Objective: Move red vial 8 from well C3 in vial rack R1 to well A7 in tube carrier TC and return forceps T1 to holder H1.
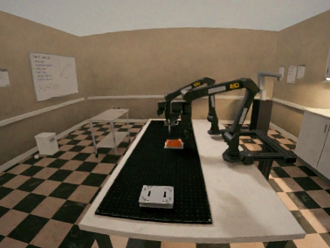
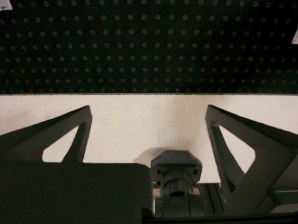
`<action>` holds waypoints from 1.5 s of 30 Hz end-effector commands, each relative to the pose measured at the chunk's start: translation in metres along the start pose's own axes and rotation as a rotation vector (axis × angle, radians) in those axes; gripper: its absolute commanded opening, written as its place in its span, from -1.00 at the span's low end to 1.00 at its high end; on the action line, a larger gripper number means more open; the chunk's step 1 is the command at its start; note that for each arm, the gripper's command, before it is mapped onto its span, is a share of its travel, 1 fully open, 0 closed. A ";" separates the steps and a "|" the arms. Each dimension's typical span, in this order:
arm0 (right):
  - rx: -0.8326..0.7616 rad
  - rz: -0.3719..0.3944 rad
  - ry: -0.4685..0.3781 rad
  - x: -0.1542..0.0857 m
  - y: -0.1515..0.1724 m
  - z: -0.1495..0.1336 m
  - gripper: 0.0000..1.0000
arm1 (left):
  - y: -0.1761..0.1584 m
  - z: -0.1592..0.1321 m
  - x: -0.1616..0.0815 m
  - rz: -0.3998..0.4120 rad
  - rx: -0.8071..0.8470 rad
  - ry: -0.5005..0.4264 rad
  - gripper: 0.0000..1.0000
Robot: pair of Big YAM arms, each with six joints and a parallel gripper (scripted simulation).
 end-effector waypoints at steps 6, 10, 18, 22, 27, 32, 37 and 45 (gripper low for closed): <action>-0.001 0.008 -0.016 -0.003 -0.019 0.003 -0.85 | 0.005 0.018 -0.017 0.005 0.010 -0.032 1.00; -0.001 0.011 -0.026 -0.008 -0.023 0.003 -0.85 | 0.005 0.018 -0.017 0.005 0.010 -0.032 1.00; -0.001 0.009 -0.023 -0.006 -0.036 0.004 -0.85 | 0.005 0.018 -0.017 0.005 0.010 -0.032 1.00; -0.002 0.008 -0.015 -0.003 -0.042 0.004 -0.85 | 0.005 0.018 -0.017 0.005 0.010 -0.032 1.00; -0.001 0.010 -0.025 -0.007 -0.048 0.004 -0.85 | 0.005 0.018 -0.017 0.005 0.010 -0.032 1.00; -0.002 0.006 -0.012 -0.002 -0.056 0.005 -0.85 | 0.005 0.018 -0.017 0.005 0.010 -0.032 1.00; -0.001 0.008 -0.019 -0.004 -0.064 0.005 -0.85 | 0.005 0.018 -0.017 0.005 0.010 -0.032 1.00; -0.015 0.008 -0.014 -0.003 -0.068 0.005 -0.85 | 0.005 0.018 -0.017 0.005 0.010 -0.032 1.00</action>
Point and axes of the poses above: on each arm, the point where the finger pads meet when closed, its own x axis out along the fingers, its own y axis across the jaws, z = x × y, the point moved 6 cm from there along -x, back along the fingers
